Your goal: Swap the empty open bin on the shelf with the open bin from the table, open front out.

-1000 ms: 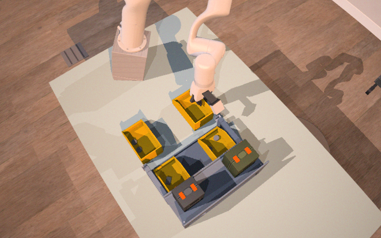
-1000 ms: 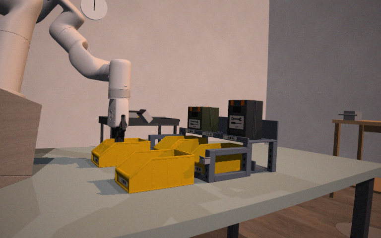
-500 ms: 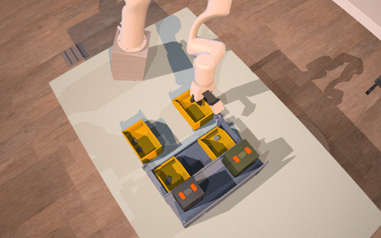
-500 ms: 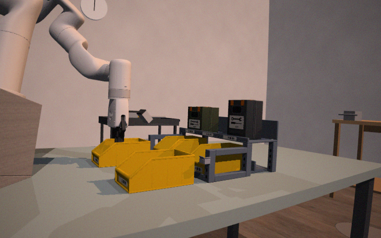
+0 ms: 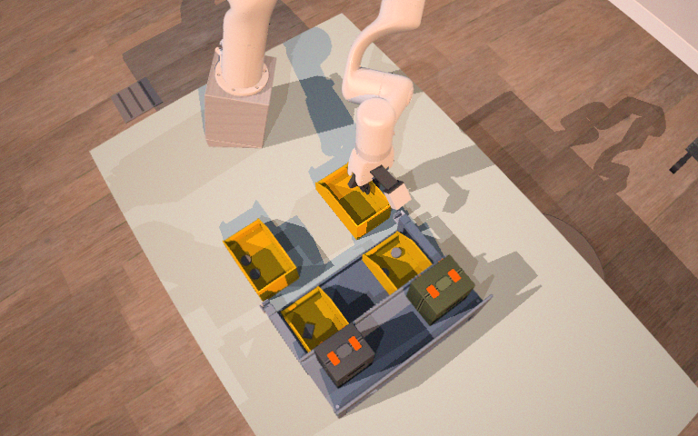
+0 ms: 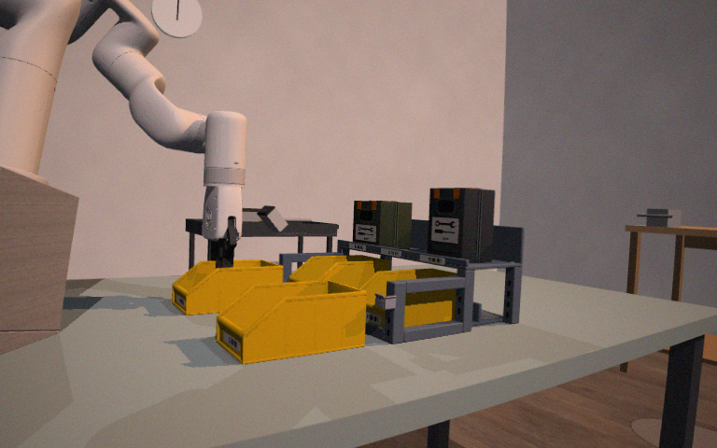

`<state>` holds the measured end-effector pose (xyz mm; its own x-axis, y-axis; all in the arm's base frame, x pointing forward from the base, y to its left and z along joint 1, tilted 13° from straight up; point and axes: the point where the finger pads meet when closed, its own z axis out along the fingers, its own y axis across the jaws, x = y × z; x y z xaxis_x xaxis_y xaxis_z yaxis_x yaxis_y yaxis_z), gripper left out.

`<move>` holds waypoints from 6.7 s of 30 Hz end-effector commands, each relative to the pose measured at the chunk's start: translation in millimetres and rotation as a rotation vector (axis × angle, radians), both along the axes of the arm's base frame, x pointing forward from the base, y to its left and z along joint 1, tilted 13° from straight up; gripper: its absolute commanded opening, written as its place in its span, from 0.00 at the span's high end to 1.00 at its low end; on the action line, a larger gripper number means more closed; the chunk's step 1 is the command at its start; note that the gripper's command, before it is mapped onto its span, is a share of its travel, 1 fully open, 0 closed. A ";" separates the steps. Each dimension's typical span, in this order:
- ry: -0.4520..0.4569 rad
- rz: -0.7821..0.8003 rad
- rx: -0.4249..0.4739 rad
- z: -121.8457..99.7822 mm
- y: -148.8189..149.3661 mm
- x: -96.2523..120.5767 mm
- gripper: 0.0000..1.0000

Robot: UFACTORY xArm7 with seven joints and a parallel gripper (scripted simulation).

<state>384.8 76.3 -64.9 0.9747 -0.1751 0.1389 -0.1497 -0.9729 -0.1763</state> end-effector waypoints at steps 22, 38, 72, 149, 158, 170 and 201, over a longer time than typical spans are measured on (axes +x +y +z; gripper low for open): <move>-0.002 -0.001 0.000 12.7 -2.2 -1.1 0.74; -0.002 -0.001 0.000 34.4 -5.6 -4.9 0.74; -0.002 -0.001 0.000 83.1 -13.1 -13.3 0.74; 0.011 0.003 -0.015 78.3 -158.4 -16.4 1.00; 0.006 0.004 -0.007 67.8 -231.9 -39.2 1.00; -0.003 0.004 0.000 61.9 -271.9 -59.2 1.00; -0.003 0.004 0.000 61.9 -271.9 -59.2 0.74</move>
